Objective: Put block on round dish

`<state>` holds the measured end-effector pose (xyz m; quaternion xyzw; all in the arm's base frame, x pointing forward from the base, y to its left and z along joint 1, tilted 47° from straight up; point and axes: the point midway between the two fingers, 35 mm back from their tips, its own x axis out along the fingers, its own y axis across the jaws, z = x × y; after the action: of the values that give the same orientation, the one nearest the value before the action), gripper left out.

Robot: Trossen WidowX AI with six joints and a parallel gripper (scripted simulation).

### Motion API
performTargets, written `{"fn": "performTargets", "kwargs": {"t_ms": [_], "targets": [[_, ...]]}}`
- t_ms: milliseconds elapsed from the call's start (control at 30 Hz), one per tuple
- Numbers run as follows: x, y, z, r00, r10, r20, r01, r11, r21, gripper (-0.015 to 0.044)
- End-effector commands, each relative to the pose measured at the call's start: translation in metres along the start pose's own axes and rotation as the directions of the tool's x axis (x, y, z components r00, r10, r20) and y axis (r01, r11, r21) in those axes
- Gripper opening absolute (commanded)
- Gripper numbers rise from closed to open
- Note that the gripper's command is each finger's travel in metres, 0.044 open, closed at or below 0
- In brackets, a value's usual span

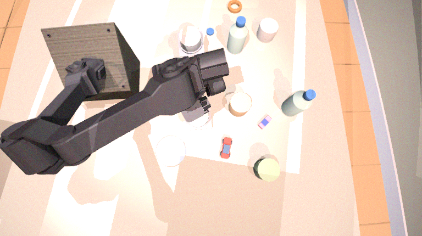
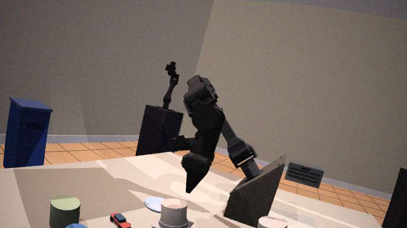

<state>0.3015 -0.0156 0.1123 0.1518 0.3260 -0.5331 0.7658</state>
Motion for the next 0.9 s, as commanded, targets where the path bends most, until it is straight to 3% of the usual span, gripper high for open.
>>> {"fn": "performTargets", "kwargs": {"t_ms": [0, 167, 867], "targets": [[0.015, 0.002, 0.015, 0.998, -0.047, -0.028, 0.051, 0.991, 0.122, 0.0440], [0.028, 0.002, 0.028, 0.995, -0.086, -0.051, 0.095, 0.969, 0.226, 0.0440], [0.057, 0.000, 0.027, 0.995, -0.086, -0.052, 0.095, 0.969, 0.227, 0.0440]]}}
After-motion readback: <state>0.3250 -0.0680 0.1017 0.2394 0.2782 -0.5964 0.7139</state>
